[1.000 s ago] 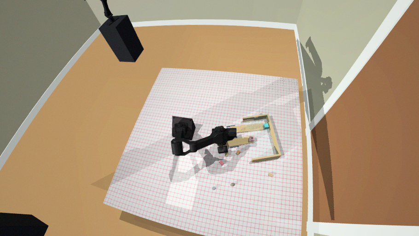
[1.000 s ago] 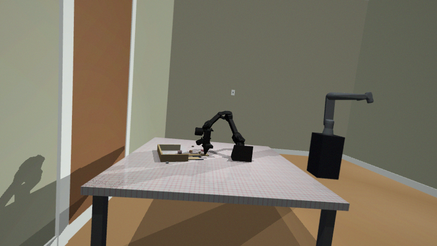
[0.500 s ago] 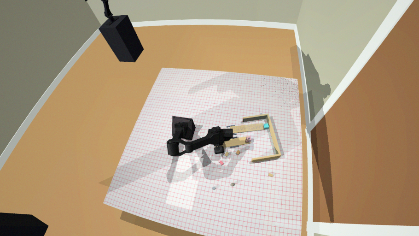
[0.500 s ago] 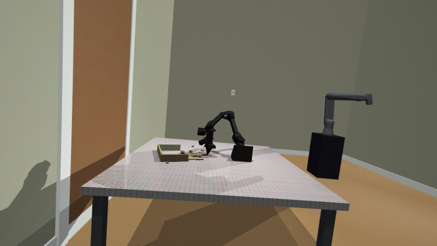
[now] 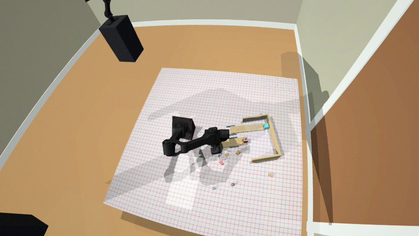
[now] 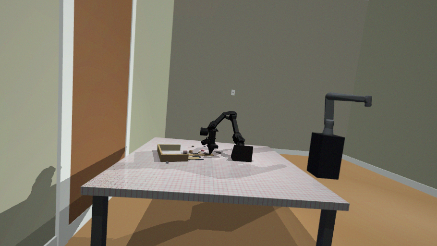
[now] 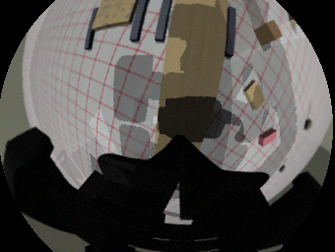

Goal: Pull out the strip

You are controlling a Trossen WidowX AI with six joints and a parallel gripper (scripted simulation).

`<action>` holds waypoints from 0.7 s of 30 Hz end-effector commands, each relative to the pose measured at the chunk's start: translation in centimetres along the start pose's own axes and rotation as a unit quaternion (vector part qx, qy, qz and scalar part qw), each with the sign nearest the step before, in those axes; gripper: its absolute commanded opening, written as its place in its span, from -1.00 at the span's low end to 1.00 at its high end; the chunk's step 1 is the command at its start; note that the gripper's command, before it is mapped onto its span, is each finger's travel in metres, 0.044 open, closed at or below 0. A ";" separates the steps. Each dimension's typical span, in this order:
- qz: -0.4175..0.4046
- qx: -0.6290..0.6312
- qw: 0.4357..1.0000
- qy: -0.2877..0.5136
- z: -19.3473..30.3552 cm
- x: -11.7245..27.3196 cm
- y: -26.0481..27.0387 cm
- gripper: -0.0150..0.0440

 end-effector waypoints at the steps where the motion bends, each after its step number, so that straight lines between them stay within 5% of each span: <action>1: -0.003 0.007 1.000 0.011 0.8 -0.5 0.4 -0.49; 21: -0.003 0.007 1.000 0.012 3.8 -0.4 1.2 -0.49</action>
Point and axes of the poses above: the point midway between the two fingers, 35 mm back from their tips, its own x axis back along the fingers, its own y axis across the jaws, z = x × y, the point moved 10 cm from there along x, back along the fingers, and after that the axes turned 15 degrees about x, right-handed, at the moved point
